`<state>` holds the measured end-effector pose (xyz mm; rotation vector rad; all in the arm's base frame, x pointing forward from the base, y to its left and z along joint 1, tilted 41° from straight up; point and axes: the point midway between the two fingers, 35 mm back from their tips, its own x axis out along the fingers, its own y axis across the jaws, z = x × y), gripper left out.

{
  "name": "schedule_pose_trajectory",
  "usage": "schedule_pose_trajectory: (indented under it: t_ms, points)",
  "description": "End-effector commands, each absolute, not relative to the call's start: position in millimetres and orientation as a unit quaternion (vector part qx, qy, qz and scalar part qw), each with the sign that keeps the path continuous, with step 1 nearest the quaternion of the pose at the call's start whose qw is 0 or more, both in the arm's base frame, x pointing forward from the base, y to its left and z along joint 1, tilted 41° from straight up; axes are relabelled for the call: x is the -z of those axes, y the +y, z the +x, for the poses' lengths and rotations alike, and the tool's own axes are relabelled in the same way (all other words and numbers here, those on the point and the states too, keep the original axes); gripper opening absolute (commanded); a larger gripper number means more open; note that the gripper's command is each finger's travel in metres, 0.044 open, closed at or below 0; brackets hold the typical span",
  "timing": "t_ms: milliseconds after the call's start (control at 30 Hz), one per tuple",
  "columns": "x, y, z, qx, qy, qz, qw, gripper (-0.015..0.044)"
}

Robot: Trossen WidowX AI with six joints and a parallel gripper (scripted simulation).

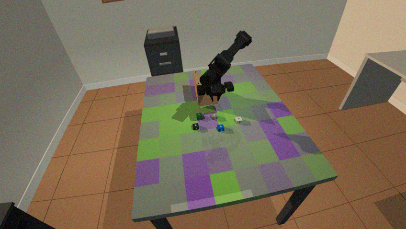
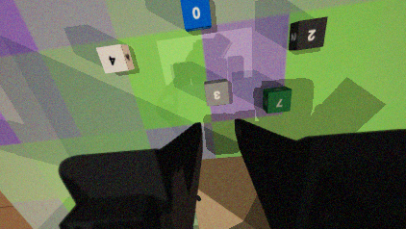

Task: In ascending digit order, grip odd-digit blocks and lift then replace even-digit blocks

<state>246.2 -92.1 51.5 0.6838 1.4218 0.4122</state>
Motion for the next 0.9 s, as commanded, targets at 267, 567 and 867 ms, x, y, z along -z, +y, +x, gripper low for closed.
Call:
schedule_pose_trajectory:
  t_ms: [267,567,867]
  points:
    - [-140.3,-2.8,311.5,-0.193,0.629,0.300,0.691,0.0120]
    - [-109.3,22.5,319.8,-0.193,0.629,0.299,0.691,0.0225]
    - [-80.1,49.7,322.3,-0.195,0.628,0.301,0.691,0.0400]
